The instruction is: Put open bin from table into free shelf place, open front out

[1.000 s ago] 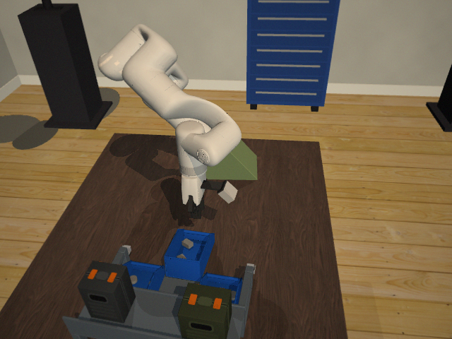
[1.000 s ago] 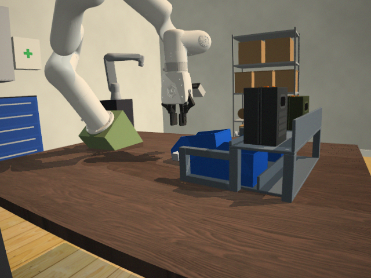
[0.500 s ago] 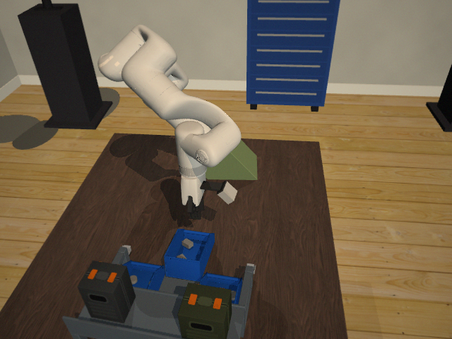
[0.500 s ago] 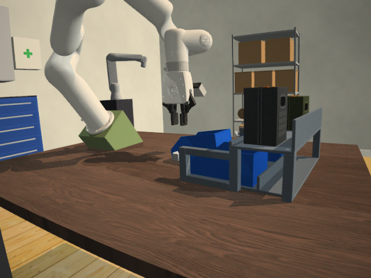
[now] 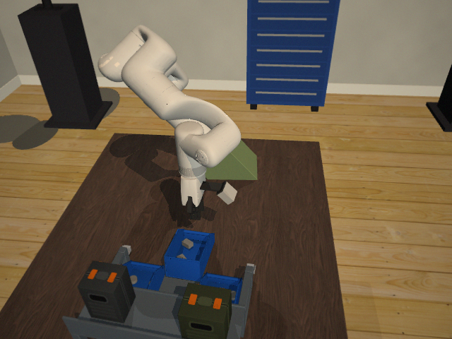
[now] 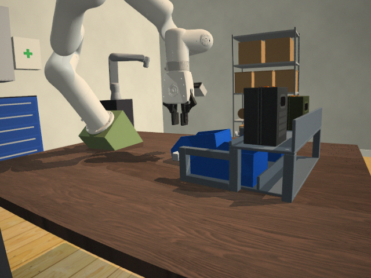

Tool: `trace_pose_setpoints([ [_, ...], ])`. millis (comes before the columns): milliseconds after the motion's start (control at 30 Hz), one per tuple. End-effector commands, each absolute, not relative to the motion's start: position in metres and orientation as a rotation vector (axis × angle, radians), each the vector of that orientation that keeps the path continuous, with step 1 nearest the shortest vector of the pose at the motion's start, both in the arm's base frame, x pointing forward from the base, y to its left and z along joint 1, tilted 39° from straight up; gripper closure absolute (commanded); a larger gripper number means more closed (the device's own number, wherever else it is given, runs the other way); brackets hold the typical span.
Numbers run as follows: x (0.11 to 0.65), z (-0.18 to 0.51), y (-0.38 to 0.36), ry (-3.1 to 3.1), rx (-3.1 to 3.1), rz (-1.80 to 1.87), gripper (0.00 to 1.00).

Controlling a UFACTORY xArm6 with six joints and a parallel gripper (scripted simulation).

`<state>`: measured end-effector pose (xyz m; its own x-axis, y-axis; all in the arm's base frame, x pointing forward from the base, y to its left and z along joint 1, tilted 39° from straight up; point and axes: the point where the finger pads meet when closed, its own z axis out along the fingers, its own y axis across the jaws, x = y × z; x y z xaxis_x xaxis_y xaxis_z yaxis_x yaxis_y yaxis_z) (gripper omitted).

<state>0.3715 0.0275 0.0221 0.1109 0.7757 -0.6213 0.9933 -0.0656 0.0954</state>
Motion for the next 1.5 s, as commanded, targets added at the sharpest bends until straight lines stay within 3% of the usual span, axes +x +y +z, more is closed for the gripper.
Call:
trace_pose_setpoints([
  [0,0.372,0.023,0.028,1.715,1.895,-0.566,0.67],
  [33,0.372,0.023,0.028,1.715,1.895,-0.566,0.00],
  [567,0.372,0.023,0.028,1.715,1.895,-0.566,0.00],
  [733,0.372,-0.020,-0.006,1.708,1.791,-0.427,0.00],
  [1467,0.372,-0.043,-0.025,1.708,1.791,-0.427,0.00],
])
